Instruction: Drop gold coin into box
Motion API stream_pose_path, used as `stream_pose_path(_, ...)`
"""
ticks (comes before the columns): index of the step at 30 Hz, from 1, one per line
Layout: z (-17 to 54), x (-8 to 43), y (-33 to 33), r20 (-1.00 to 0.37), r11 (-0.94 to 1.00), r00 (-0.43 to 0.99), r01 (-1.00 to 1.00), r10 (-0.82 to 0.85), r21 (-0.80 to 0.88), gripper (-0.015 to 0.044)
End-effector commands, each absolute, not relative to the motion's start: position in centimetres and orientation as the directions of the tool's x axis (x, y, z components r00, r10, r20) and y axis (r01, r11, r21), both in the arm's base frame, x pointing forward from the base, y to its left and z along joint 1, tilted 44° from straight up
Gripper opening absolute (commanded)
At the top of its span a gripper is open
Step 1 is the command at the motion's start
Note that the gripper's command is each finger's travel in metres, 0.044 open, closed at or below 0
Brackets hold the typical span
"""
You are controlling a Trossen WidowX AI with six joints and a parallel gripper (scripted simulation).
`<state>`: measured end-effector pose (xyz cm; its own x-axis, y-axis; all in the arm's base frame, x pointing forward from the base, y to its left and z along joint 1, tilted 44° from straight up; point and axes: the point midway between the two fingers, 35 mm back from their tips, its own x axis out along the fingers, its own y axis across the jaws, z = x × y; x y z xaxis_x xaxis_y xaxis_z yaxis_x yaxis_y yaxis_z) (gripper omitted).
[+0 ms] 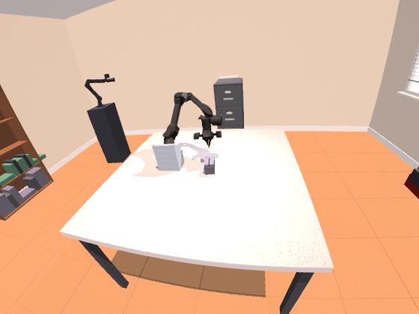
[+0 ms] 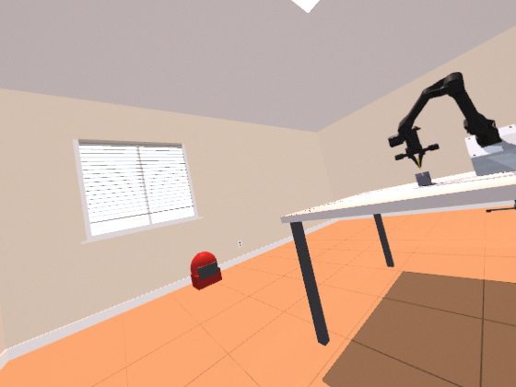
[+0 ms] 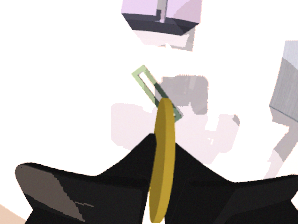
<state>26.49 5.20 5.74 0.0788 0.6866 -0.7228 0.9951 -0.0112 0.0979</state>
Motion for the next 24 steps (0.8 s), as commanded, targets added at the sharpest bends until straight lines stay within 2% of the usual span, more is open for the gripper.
stream_pose_path(1,5.6,26.5,5.0,-0.722,-0.022,0.078,0.996,0.687,0.086,0.0000)
stream_pose_path(24,1.8,27.8,0.7,-0.732,-0.028,0.079,0.996,0.677,0.082,0.0000)
